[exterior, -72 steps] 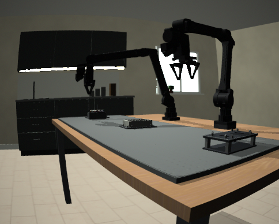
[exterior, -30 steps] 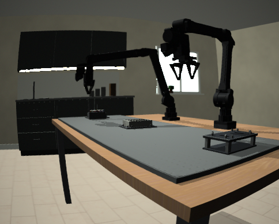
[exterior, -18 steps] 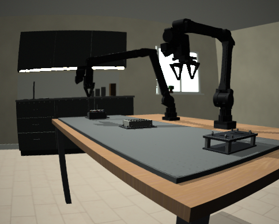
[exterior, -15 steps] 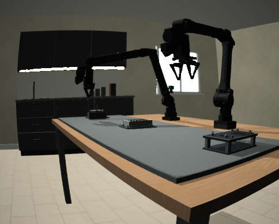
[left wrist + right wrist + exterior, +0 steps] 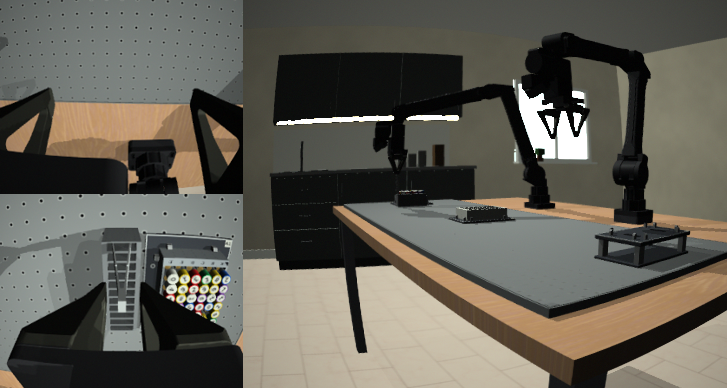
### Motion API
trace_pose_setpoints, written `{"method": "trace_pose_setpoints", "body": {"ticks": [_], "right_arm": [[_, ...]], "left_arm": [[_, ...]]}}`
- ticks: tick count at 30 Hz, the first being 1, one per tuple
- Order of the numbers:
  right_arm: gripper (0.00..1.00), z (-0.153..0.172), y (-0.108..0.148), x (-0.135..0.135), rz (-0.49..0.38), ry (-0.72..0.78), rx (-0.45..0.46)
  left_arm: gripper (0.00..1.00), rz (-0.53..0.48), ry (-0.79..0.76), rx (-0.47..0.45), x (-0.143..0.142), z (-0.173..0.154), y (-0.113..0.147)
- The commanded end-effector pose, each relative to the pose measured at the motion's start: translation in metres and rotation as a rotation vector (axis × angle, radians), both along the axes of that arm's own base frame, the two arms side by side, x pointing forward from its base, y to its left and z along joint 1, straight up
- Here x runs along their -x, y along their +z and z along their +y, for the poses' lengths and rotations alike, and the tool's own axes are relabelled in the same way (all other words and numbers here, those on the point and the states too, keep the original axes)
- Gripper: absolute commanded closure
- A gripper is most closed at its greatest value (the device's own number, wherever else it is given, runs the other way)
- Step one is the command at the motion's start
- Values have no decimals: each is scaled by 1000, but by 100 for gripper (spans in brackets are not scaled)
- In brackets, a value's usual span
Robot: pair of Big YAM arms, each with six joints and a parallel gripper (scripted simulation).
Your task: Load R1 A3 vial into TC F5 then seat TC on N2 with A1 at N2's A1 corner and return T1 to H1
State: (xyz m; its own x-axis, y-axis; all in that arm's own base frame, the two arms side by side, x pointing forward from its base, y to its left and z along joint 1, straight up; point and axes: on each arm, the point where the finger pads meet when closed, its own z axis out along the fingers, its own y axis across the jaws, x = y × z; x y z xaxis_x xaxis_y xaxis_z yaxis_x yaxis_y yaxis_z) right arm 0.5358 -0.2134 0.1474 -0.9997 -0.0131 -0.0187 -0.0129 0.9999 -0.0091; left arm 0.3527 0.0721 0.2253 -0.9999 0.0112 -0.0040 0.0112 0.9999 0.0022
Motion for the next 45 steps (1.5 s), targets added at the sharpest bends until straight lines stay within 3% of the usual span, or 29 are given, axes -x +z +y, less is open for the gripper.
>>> {"method": "trace_pose_setpoints", "body": {"ticks": [1,23,45], "right_arm": [[76,4,-24,-4,20,5,-11],[76,6,-57,-4,20,5,-11],[76,8,-57,-3,21,4,-11]], "left_arm": [[0,-31,-15,-5,-8,0,14],[0,-31,-15,-5,-8,0,14],[0,-31,-15,-5,-8,0,14]]}}
